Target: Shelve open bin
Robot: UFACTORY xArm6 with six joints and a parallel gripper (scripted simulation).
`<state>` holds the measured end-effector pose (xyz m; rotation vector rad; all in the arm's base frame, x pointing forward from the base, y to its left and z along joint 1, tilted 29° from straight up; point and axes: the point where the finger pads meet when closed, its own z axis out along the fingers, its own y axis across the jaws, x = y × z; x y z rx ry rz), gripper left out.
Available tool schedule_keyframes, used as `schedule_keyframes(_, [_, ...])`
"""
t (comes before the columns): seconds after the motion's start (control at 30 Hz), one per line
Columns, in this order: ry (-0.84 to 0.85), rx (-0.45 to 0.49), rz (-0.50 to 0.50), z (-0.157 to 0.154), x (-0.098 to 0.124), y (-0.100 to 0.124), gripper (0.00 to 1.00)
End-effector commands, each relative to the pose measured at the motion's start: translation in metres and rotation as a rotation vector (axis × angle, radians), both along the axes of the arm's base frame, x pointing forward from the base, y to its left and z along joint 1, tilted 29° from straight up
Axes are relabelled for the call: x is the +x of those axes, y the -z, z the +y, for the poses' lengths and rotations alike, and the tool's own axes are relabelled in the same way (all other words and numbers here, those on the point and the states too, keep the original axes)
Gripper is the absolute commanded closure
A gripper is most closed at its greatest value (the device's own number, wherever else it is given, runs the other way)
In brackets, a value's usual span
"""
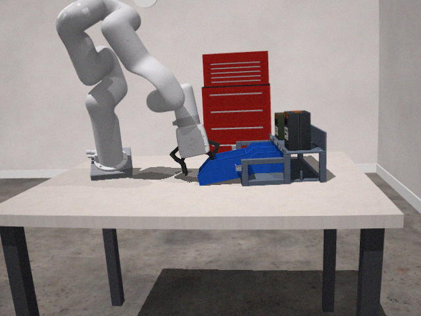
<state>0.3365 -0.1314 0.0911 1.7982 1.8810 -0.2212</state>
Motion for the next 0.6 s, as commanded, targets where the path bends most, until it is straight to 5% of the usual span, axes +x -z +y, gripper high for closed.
schedule_keyframes(0.0, [-0.001, -0.001, -0.003, -0.0001, 0.0011, -0.0007, 0.00])
schedule_keyframes(0.57, [-0.001, -0.001, -0.003, -0.0019, 0.0021, 0.0028, 0.00])
